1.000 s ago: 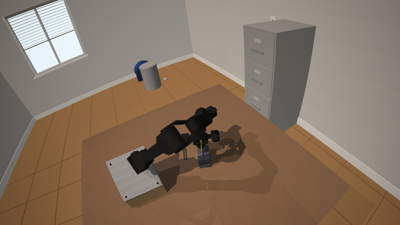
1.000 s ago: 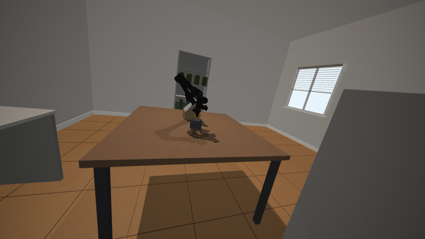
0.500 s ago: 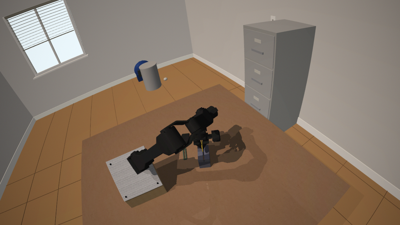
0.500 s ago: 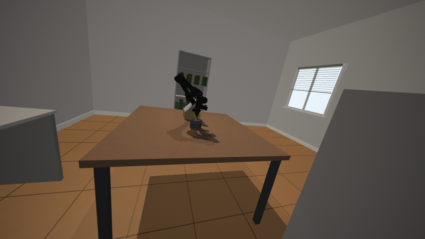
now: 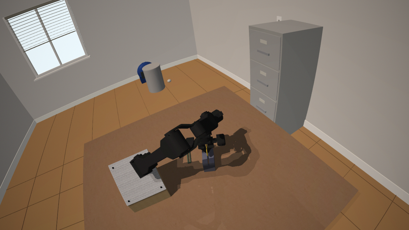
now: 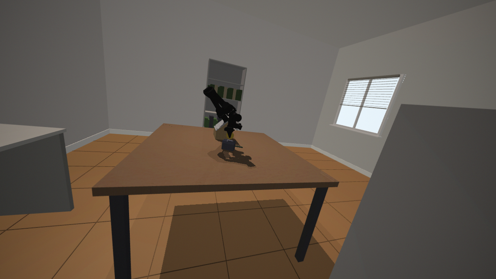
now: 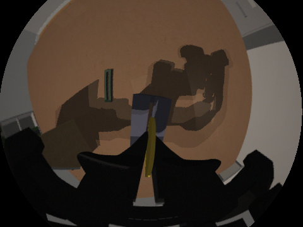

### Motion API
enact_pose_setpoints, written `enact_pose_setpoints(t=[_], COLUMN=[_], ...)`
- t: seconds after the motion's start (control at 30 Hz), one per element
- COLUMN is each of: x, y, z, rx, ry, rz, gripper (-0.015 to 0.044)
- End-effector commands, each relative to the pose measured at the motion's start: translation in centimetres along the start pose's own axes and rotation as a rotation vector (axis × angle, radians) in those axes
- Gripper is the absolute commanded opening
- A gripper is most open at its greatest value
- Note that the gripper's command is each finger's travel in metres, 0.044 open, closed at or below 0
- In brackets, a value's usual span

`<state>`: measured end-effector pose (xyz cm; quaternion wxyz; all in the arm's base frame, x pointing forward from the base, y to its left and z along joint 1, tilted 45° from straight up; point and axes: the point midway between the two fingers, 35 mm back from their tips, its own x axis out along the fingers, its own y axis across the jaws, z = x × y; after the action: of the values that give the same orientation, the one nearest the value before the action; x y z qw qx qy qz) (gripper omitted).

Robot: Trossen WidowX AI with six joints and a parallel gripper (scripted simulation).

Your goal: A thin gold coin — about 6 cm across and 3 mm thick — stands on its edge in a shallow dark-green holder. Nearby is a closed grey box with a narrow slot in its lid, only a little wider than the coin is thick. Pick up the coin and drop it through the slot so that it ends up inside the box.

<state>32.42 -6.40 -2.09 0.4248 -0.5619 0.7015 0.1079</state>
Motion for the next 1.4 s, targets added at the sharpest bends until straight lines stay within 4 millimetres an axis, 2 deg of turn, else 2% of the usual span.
enact_pose_setpoints(t=[0.0,0.67,0.87,1.17,1.37], x=[0.3,1.4,1.2,1.2,-0.6], y=[0.2,0.0,0.0,0.0,0.0], z=[-0.1,-0.1,0.0,0.0,0.0], rx=[-0.008,-0.004,0.0,0.0,-0.001], ry=[0.005,0.006,-0.001,-0.001,-0.002], rz=[0.002,0.002,0.003,0.003,0.003], gripper=[0.0,0.0,0.0158,0.0161,0.0318])
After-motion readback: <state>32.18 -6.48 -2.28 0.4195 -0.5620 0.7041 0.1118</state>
